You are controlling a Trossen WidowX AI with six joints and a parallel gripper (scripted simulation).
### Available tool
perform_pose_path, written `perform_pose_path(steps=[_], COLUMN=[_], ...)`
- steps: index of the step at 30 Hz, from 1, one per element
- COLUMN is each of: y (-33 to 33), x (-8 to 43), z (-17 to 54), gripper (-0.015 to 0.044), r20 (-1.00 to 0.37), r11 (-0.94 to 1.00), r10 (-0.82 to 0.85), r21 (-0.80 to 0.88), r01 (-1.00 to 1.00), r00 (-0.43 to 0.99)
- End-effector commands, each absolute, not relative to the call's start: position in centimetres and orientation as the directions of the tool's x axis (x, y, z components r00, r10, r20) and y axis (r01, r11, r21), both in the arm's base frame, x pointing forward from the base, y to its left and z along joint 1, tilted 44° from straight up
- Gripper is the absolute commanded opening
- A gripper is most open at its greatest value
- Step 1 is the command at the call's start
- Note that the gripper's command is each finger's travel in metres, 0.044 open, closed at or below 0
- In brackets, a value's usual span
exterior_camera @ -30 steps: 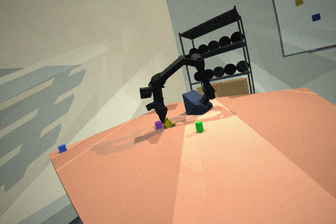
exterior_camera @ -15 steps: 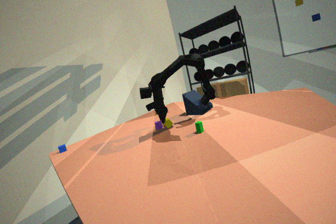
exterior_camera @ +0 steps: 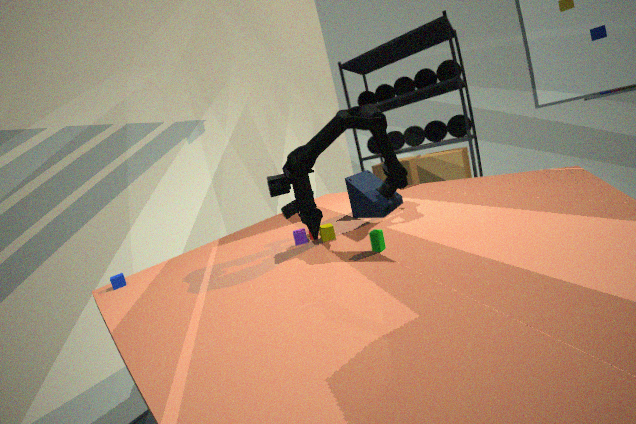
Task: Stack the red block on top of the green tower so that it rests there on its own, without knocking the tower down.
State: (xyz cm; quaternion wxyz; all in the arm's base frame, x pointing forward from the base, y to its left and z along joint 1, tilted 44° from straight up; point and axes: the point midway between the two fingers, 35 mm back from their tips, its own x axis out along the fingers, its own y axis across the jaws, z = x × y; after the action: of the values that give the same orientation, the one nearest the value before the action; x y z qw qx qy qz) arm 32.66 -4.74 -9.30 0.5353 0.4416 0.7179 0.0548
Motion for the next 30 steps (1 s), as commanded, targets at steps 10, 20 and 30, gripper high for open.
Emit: perform_pose_path(steps=[10,20,30], y=[-4.8,-6.1,-9.4], x=[32.6,32.7,32.9], z=[-9.3,-7.9,-4.5], gripper=[0.0059,0.0,0.0], r20=[-0.722,-0.723,-0.724], r11=[0.606,0.606,0.607], r10=[0.691,0.69,0.689], r21=[0.549,0.549,0.547], r01=[0.575,0.576,0.576], r00=[-0.038,-0.038,-0.039])
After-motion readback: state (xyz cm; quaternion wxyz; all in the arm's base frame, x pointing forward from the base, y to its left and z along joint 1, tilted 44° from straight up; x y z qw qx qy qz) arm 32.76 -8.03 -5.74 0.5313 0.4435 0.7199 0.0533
